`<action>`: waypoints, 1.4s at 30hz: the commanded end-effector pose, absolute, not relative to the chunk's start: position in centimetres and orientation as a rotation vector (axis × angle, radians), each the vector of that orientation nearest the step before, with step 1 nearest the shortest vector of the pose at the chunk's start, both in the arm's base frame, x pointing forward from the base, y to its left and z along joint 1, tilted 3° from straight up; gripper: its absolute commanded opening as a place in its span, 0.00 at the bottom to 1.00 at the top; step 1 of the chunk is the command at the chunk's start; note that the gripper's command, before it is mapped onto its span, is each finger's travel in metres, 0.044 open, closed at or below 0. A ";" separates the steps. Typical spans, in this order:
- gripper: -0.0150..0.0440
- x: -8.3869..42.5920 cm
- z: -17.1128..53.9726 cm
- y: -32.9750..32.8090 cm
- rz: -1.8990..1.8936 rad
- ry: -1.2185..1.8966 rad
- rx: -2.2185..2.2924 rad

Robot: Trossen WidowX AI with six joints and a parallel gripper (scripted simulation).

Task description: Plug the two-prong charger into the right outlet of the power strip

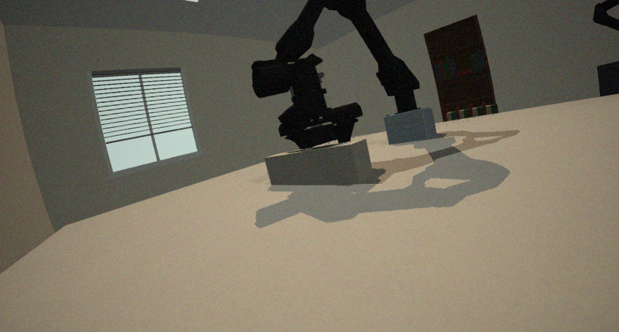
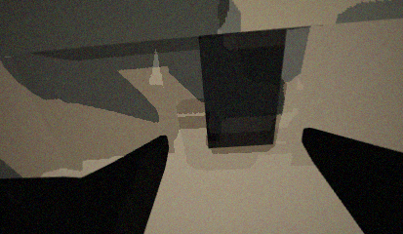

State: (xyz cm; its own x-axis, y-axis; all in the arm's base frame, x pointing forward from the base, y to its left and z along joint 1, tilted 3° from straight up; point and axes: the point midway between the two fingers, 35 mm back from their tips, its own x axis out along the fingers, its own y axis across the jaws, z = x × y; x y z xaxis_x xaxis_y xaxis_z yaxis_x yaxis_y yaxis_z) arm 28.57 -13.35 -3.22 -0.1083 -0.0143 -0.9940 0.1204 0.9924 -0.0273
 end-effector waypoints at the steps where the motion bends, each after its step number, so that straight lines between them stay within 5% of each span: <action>1: 1.00 28.2 -3.1 -13.3 -0.111 1.671 0.078; 27: 1.00 25.8 -3.2 -13.0 -0.112 1.666 0.084; 37: 1.00 27.9 4.0 -13.1 -0.118 1.102 0.050; 42: 1.00 27.9 4.6 -13.1 -0.117 1.062 0.042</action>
State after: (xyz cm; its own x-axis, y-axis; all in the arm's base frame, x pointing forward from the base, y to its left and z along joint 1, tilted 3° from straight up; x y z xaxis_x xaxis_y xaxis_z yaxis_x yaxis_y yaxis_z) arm 28.07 -13.26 4.31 0.4526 -0.0787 -0.8882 0.1254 0.9918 -0.0240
